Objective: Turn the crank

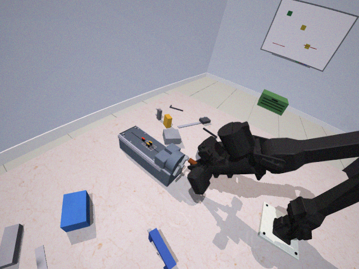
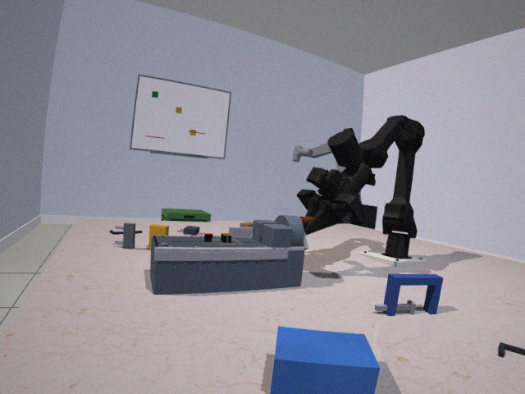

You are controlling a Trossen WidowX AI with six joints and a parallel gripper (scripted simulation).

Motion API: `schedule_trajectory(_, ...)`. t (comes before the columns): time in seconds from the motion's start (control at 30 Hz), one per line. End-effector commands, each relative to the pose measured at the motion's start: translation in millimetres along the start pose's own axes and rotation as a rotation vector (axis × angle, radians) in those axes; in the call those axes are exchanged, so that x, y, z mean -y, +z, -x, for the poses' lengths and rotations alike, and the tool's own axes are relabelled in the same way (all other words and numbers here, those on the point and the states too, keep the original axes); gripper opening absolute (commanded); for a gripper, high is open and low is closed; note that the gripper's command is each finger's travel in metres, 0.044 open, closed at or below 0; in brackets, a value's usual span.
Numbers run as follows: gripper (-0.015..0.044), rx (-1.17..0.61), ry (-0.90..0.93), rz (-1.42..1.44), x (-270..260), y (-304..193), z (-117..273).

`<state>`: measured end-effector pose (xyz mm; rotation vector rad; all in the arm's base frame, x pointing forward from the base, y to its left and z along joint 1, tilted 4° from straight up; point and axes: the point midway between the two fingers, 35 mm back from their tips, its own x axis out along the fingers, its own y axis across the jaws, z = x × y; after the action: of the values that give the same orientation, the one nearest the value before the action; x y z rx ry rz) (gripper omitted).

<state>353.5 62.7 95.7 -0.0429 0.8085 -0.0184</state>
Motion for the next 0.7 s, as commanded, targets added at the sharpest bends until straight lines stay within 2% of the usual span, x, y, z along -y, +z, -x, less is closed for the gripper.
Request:
schedule_trajectory(0.0, 0.0000, 0.000, -0.003, 0.000, 5.3, -2.5, -2.5)
schedule_trajectory(0.67, 0.0000, 0.000, -0.004, 0.001, 13.4, -21.3, -21.2)
